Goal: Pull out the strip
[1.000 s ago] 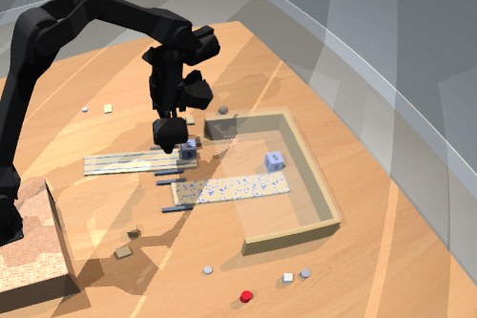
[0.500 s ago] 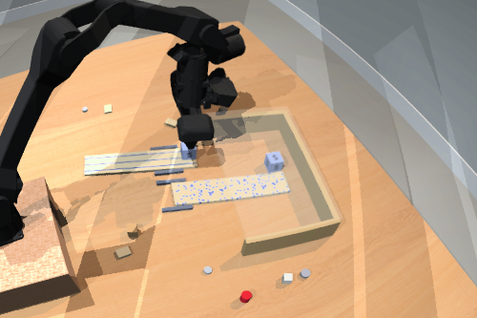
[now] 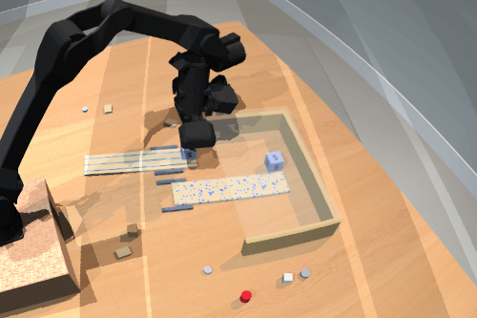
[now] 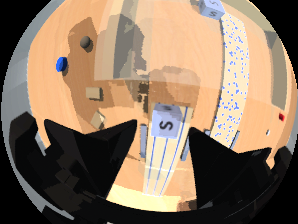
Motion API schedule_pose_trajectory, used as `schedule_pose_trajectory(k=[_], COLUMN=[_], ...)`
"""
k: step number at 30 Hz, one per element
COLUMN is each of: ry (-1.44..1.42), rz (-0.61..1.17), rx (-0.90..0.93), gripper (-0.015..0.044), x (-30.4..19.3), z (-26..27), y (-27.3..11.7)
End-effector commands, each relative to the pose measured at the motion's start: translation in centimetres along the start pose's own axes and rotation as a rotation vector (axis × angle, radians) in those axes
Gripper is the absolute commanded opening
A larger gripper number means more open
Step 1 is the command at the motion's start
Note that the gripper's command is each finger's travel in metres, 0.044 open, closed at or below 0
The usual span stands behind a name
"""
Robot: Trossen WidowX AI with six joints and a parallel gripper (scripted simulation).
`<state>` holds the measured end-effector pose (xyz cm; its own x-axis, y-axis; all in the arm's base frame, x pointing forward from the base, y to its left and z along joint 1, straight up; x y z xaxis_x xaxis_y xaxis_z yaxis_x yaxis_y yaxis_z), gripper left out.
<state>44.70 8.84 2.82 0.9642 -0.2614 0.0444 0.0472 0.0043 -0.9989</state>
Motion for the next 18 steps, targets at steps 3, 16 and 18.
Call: schedule_pose_trajectory(k=[3,16,18], ry=[-0.005,-0.005,-0.005], rz=[0.013,0.013,0.013], rx=[-0.005,-0.005,-0.005], gripper=[0.025,0.025,0.025], x=[-0.2,-0.3,-0.4], z=[-0.1,-0.2,-0.2], y=[1.4,3.5,3.6])
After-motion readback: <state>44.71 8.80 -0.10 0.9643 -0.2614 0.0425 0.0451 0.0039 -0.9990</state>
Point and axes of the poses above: the point midway between the two fingers, 35 mm back from their tips, its own y axis out along the fingers, its own z axis across the jaws, x = y × z, the point moved 2 cm from there along -y, back along the fingers, and after that the axes turned 4 degrees about -y, right-handed, at the moved point
